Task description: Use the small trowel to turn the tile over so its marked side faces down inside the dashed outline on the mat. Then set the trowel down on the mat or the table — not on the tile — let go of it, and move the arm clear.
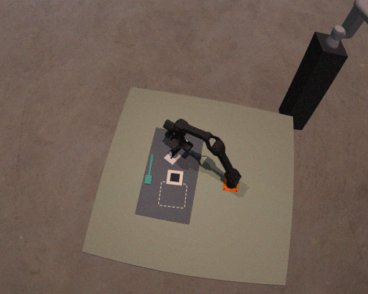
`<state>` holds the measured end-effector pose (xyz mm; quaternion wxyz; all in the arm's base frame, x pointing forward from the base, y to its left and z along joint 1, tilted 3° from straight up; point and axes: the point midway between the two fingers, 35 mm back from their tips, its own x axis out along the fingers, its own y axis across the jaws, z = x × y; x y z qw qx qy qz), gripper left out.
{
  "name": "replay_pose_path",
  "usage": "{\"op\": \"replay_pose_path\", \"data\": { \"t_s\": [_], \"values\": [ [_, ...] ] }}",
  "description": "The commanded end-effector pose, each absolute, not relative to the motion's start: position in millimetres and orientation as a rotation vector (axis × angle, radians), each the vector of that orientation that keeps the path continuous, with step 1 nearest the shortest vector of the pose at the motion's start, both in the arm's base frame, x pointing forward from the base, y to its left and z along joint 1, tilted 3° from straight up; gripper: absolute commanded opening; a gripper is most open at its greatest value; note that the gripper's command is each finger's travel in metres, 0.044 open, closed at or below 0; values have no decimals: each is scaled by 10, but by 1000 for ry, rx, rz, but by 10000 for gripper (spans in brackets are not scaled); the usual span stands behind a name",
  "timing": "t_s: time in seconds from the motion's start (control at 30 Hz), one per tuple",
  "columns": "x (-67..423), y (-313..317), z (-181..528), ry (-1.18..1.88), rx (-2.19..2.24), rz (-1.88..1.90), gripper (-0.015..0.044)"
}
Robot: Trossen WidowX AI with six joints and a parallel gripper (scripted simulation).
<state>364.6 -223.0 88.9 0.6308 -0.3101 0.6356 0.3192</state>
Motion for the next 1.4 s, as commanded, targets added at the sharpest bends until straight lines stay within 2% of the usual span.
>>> {"op": "replay_pose_path", "data": {
  "t_s": [0.0, 0.8, 1.03, 1.2, 1.37],
  "values": [
    [3645, -2232, 880, 1456, -709, 729, 130],
    [3646, -2232, 880, 1252, -1135, 1159, 130],
    [3646, -2232, 880, 1243, -1149, 1173, 130],
    [3646, -2232, 880, 1243, -1149, 1173, 261],
    [3646, -2232, 880, 1243, -1149, 1173, 270]
  ]
}}
